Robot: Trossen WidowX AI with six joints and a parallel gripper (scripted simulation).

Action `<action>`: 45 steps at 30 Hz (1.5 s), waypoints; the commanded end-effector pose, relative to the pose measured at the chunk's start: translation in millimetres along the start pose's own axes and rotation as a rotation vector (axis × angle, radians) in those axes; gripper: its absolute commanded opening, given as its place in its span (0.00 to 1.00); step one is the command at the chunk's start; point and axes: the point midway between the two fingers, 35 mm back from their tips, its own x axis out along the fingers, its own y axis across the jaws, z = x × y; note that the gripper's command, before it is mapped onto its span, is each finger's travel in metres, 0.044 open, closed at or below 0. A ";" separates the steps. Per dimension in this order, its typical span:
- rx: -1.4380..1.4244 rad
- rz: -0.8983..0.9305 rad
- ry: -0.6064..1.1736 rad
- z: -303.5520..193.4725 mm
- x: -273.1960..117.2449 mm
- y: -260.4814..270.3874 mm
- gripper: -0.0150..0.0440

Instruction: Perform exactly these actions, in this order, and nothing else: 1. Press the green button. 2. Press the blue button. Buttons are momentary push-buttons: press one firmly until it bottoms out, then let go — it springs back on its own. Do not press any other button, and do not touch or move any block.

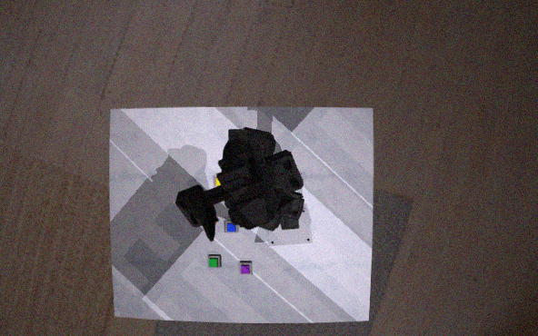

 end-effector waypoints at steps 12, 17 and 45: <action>-0.145 -0.447 0.372 -86.9 -85.3 -179.2 0.93; -0.133 -0.675 0.583 -131.6 -169.2 -242.6 0.93; 0.419 -1.481 1.957 -208.2 -668.5 -9.8 0.93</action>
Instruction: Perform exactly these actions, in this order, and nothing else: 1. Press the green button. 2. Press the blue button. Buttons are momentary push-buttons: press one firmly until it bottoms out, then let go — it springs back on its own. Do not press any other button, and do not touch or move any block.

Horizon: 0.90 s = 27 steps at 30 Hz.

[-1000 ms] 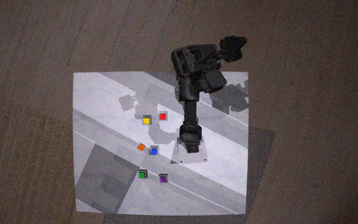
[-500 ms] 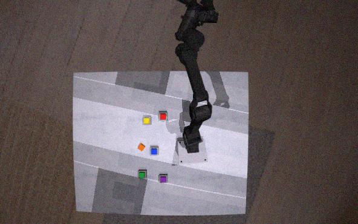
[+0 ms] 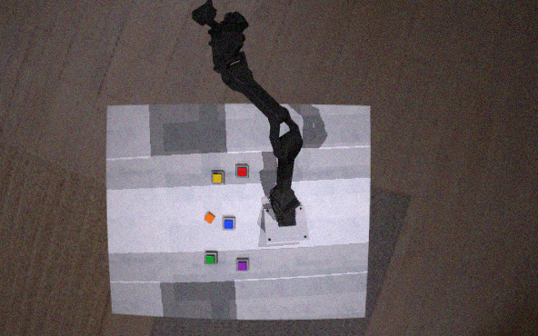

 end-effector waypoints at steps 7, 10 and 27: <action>-0.077 -0.108 0.508 -204.4 -53.0 -15.9 0.93; -0.122 -0.128 0.666 -261.8 -89.4 -17.5 0.93; -0.594 -0.116 1.461 -450.4 -408.4 -36.3 0.93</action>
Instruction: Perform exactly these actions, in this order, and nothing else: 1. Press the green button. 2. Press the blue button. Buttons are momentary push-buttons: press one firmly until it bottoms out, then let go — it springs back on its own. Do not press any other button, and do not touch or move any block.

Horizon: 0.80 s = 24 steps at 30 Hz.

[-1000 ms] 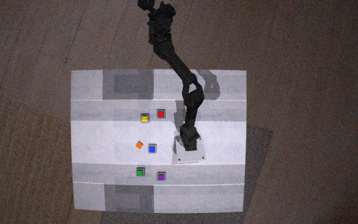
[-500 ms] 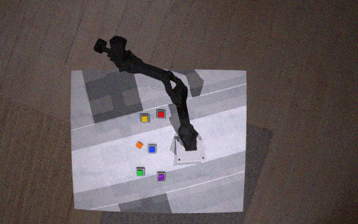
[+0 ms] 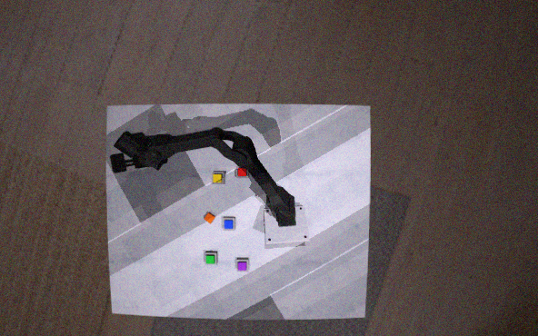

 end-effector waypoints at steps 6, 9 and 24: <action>-0.352 -0.107 0.309 -182.8 -18.1 12.2 0.93; -0.509 -0.157 0.401 -245.5 -37.1 3.2 0.93; -1.318 -0.456 0.553 -428.6 -155.2 -106.7 0.93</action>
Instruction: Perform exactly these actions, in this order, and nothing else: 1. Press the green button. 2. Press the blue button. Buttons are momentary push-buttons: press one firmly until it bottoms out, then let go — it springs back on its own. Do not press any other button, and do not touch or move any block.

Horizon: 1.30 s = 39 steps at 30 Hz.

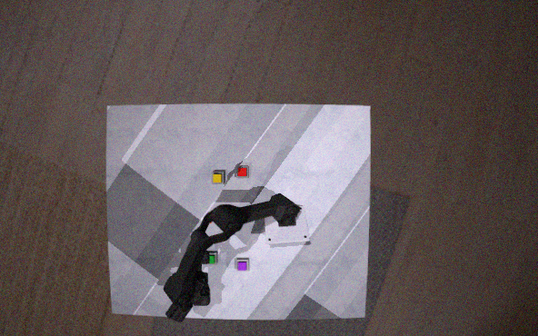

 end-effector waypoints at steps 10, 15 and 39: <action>-0.004 -0.033 0.013 -2.6 61.9 -8.4 0.67; -0.003 -0.033 0.013 -2.9 64.4 -8.7 0.44; -0.003 -0.033 0.013 -2.7 83.3 -9.3 0.29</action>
